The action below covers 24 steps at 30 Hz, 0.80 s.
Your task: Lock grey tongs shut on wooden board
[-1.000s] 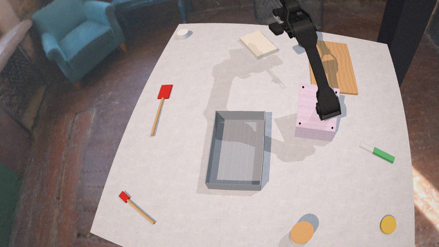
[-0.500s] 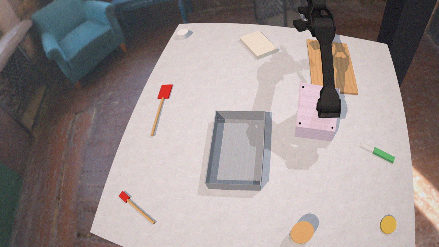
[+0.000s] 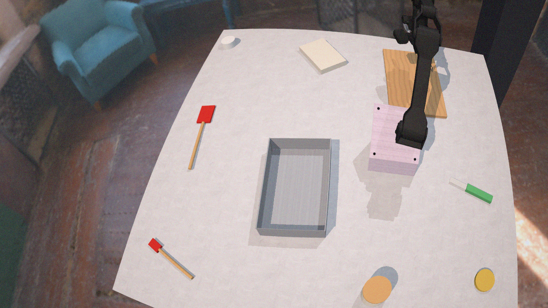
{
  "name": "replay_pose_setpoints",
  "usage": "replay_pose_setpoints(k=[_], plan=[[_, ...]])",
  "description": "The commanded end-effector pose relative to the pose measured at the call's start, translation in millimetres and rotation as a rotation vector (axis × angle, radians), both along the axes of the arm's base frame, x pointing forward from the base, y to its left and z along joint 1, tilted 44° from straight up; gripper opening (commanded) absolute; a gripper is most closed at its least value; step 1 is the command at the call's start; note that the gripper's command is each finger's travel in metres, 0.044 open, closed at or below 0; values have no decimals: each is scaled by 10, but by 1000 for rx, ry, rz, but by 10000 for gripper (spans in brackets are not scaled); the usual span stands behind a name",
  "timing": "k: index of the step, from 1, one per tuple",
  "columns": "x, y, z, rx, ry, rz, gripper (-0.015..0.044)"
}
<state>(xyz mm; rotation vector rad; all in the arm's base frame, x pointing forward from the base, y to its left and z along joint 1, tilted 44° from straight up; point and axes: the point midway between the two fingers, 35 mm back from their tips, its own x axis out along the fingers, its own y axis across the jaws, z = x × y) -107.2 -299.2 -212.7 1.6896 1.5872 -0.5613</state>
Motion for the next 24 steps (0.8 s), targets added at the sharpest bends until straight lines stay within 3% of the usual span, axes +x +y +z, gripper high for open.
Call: replay_pose_setpoints(k=[1,24], plan=[[-48,-5,-11,0,5,4,-150],[-101,16,-334,-273,-28,-118,-150]])
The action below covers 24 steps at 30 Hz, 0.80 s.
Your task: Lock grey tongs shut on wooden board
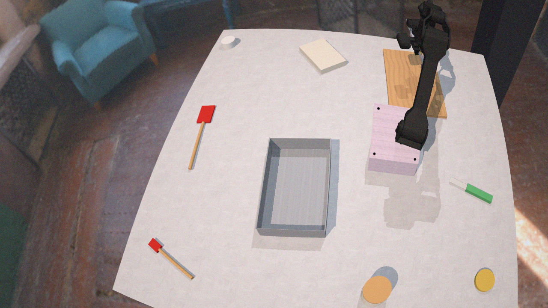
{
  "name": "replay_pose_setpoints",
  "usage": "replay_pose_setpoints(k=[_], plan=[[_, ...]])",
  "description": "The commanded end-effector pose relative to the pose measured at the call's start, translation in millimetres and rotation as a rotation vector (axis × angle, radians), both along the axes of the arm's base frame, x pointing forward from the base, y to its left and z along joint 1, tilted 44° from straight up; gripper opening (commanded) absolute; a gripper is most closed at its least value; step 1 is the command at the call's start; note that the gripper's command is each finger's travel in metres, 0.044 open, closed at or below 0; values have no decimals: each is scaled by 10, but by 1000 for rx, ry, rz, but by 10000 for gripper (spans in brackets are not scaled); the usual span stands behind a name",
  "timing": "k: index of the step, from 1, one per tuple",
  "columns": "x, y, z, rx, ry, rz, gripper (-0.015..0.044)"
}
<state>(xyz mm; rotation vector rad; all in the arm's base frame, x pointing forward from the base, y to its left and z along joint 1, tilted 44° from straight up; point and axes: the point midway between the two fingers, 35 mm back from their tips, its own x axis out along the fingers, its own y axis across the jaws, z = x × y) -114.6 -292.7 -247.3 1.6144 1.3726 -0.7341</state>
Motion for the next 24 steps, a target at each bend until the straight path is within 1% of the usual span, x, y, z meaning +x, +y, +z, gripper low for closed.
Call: replay_pose_setpoints(k=[1,12,24], plan=[[-29,-47,0,-70,-2,-20,-150],[-53,-28,-87,-235,-12,-76,-150],[-76,8,-89,-416,-17,-124,-150]])
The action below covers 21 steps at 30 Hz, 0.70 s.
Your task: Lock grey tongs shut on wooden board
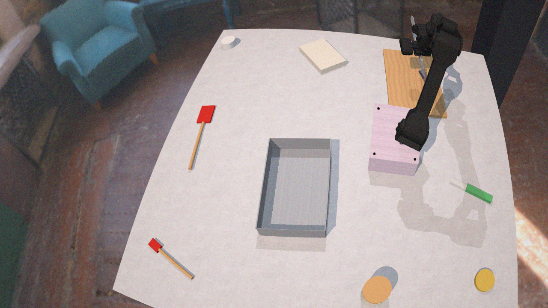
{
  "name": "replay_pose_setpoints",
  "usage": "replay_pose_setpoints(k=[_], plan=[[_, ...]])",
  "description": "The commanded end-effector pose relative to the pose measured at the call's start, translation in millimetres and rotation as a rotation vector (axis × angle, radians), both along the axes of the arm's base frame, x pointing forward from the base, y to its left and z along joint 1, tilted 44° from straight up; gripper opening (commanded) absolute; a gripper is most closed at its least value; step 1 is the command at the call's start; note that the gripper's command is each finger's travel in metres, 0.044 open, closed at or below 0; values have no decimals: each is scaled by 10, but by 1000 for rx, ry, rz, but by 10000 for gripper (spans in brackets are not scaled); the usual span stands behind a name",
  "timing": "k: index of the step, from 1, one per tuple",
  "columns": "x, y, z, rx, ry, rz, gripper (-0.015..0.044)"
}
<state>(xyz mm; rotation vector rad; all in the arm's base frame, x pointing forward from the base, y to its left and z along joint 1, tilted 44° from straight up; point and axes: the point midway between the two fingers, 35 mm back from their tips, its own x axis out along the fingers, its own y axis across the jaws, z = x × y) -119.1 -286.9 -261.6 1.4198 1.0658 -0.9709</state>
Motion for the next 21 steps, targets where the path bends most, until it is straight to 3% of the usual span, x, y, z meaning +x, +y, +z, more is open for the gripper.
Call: replay_pose_setpoints(k=[1,21], plan=[[-32,-46,58,-73,5,-11,-150],[-36,67,283,-376,25,-59,-150]])
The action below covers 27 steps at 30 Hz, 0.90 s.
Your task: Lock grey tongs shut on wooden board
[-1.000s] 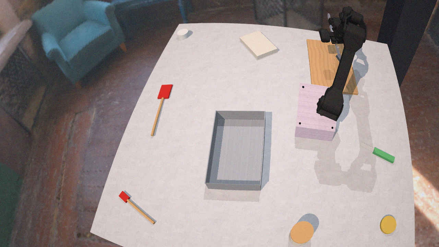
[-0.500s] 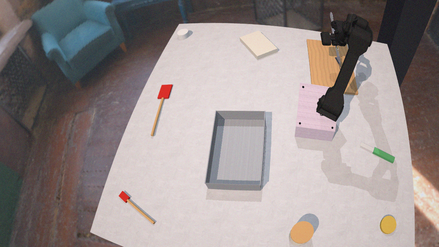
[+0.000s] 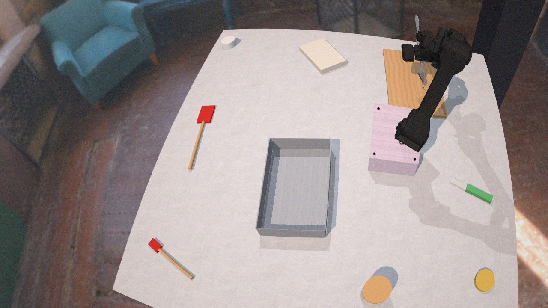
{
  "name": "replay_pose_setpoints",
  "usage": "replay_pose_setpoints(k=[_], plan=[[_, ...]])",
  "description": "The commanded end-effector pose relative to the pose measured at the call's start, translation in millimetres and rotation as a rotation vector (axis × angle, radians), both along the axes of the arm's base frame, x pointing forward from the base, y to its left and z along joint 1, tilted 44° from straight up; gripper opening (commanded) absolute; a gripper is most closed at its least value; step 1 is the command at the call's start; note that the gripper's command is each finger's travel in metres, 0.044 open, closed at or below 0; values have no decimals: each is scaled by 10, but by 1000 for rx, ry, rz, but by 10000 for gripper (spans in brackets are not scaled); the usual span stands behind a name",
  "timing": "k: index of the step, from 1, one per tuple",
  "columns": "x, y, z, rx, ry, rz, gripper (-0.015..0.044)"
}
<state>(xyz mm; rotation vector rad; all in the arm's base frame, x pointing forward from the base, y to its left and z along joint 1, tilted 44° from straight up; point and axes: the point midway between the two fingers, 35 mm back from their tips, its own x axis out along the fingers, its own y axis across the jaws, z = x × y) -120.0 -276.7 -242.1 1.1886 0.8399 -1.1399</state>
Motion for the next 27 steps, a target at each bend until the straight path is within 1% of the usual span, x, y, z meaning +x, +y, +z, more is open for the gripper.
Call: replay_pose_setpoints(k=[1,14,27], plan=[[-25,-28,107,-72,14,-3,-150],[9,83,398,-263,48,-17,-150],[11,90,416,-272,51,-17,-150]])
